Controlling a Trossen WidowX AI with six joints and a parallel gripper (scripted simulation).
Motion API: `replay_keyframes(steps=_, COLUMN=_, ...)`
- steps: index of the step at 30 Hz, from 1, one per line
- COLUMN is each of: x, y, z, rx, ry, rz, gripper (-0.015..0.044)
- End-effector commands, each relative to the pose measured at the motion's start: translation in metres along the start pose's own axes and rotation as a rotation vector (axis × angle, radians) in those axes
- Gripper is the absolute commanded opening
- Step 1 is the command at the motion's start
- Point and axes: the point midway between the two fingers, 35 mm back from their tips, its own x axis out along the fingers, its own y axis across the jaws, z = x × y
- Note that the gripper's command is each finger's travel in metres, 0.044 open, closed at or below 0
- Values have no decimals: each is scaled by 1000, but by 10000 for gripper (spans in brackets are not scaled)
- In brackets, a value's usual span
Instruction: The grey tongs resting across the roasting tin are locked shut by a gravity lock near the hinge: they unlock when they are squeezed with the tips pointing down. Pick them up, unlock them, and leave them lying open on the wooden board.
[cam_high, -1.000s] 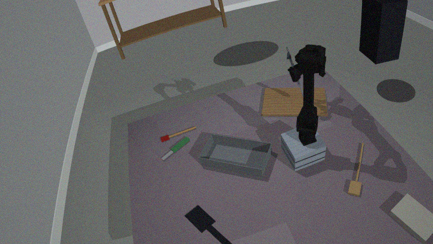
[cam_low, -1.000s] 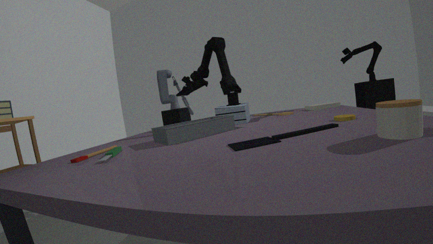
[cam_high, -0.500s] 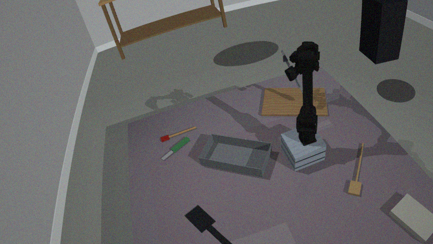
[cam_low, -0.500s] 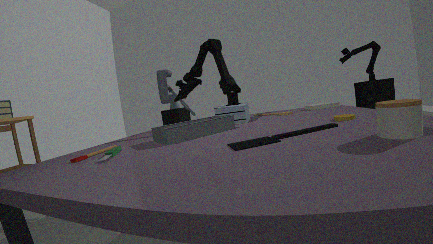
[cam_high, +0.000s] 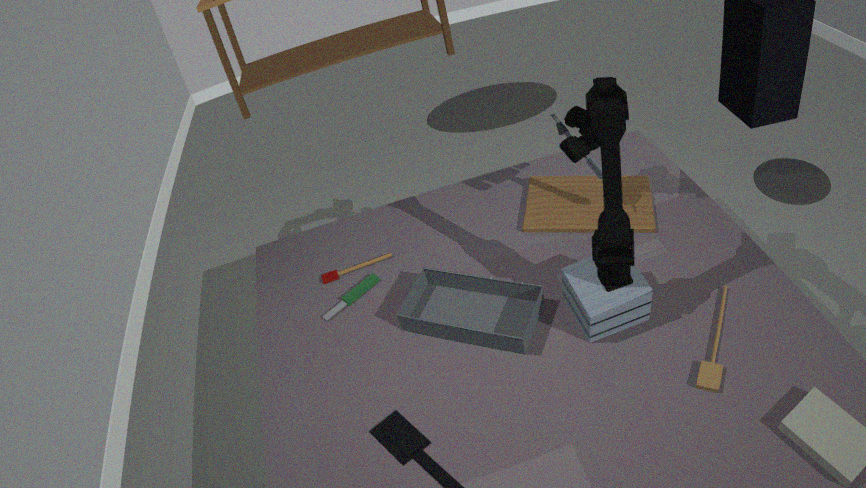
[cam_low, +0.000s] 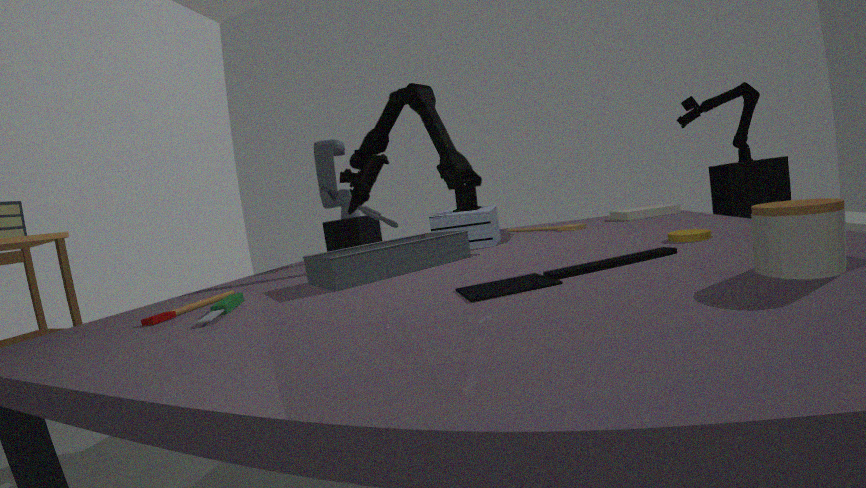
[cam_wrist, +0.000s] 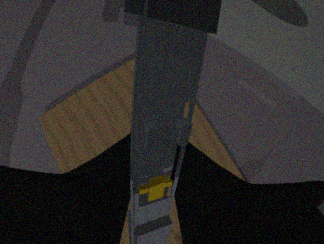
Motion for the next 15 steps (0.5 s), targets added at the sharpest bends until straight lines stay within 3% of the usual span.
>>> replay_keyframes(steps=1, x=3, y=0, z=2, rx=-16, ry=83, rz=-11, gripper=-150)
replay_keyframes(steps=15, x=8, y=9, z=-5, rx=-73, ry=424, rz=-34, gripper=-150)
